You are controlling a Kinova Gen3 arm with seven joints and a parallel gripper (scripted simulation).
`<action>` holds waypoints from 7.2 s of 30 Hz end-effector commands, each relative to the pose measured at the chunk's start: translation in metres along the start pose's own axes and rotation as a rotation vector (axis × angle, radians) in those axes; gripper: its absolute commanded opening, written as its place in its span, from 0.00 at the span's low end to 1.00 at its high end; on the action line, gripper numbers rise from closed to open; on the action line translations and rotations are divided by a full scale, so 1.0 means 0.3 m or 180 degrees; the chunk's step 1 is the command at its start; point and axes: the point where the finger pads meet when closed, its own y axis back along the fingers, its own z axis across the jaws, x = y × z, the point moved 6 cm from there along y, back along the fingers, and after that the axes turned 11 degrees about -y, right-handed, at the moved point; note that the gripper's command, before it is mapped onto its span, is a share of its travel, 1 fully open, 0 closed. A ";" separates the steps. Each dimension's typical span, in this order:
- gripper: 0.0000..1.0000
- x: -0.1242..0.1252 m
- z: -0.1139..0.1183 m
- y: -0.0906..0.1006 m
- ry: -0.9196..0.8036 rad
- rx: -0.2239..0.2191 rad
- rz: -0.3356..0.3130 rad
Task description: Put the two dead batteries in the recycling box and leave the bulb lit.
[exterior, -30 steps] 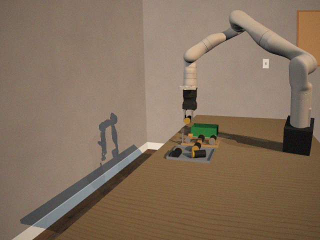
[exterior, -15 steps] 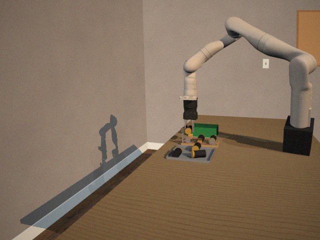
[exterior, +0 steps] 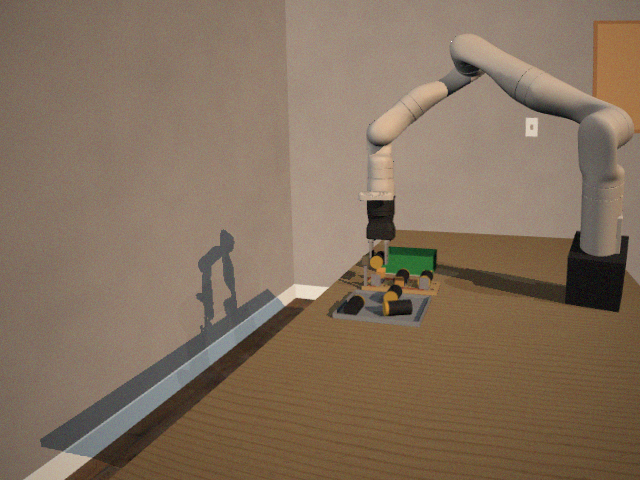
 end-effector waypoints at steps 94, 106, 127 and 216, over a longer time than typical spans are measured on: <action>0.57 -0.001 0.005 -0.041 0.0000 -0.0007 -0.0001; 0.57 -0.001 0.005 -0.049 0.0000 -0.0007 -0.0001; 0.57 -0.001 0.006 -0.141 0.0000 -0.0007 -0.0001; 0.90 -0.001 0.005 0.070 0.0000 -0.0007 -0.0001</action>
